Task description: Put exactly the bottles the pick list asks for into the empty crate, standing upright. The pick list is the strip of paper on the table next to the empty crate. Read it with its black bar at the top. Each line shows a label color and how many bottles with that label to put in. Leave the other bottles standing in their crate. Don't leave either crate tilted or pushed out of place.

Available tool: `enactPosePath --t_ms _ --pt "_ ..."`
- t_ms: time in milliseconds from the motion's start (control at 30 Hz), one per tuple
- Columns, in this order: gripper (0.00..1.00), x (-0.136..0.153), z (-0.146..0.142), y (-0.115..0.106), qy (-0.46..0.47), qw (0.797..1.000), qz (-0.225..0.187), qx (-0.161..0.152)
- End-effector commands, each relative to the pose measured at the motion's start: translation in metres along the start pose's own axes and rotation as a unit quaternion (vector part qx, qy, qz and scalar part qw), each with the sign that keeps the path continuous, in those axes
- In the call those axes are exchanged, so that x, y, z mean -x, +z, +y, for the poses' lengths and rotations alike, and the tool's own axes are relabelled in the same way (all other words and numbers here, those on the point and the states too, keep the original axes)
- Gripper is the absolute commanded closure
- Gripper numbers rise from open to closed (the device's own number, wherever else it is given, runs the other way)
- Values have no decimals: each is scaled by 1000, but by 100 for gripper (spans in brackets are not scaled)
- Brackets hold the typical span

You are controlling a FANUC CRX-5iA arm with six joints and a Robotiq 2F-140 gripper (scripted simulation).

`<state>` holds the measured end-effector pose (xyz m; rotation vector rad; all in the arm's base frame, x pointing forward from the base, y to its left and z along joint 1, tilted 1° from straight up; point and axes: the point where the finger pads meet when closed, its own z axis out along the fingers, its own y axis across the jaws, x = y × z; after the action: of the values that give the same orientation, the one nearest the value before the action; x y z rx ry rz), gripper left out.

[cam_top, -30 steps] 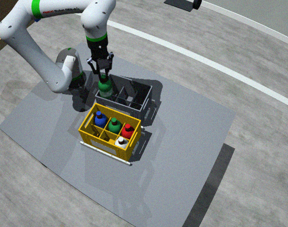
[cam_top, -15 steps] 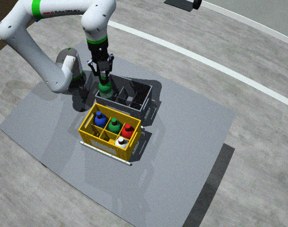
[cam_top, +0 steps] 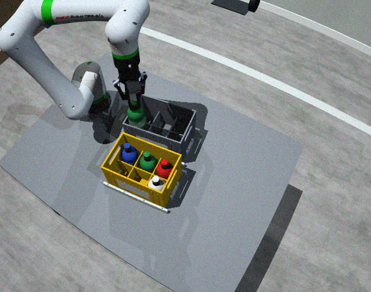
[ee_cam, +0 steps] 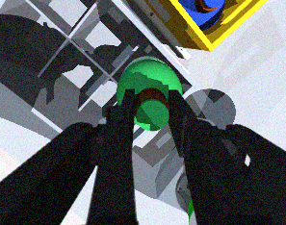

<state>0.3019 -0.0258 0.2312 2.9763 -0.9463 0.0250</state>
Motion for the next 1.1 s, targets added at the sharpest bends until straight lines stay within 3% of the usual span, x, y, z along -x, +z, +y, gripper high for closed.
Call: enactPosePath --t_ms 0,1067 --pt "90 0 0 3 0 1000 1 0" --pt "90 0 0 31 0 1000 1 0"
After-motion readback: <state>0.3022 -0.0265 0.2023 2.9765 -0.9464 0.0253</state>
